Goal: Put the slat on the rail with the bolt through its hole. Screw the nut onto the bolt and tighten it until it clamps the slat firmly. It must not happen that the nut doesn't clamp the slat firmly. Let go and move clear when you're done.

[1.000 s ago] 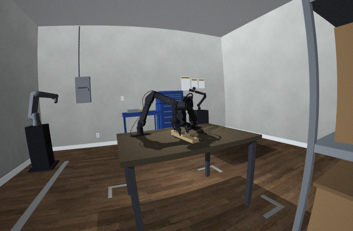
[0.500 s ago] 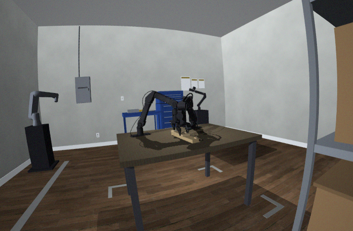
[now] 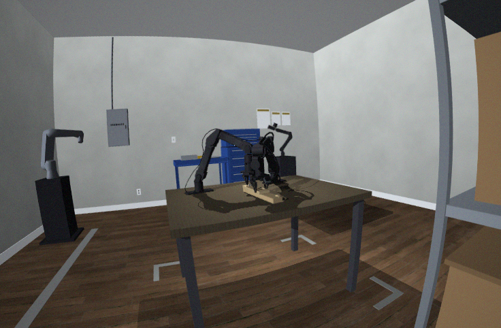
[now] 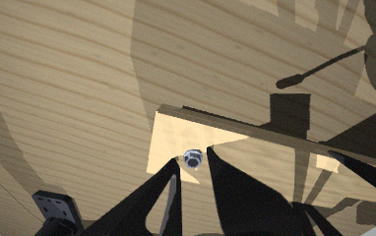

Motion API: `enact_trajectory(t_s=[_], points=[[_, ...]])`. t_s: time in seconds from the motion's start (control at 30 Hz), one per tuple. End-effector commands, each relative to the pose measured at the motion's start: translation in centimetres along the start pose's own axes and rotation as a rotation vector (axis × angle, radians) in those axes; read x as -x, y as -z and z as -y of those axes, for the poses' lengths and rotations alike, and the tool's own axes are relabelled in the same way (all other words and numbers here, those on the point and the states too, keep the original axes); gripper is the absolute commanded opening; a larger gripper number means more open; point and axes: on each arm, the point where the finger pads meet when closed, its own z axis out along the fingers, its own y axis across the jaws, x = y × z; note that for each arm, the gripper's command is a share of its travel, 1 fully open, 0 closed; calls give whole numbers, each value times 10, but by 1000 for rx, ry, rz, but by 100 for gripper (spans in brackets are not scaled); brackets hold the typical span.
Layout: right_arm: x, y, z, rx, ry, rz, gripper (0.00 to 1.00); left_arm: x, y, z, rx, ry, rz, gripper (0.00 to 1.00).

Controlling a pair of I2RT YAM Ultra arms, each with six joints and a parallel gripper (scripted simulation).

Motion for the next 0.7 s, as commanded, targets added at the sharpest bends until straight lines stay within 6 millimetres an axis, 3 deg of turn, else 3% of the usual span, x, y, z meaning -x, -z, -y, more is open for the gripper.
enact_trajectory(t_s=[0.0,0.2,0.23,0.47,0.67], points=[[1,12,2,-18,6,11,34,1,6,1,-10,0,11,72],[1,12,2,-19,7,11,34,1,6,1,-10,0,11,72],[1,10,2,-17,5,9,23,1,6,1,-10,0,11,72],[1,4,2,-12,1,4,13,1,6,1,-10,0,11,72],[1,4,2,-12,1,4,12,1,6,1,-10,0,11,72]])
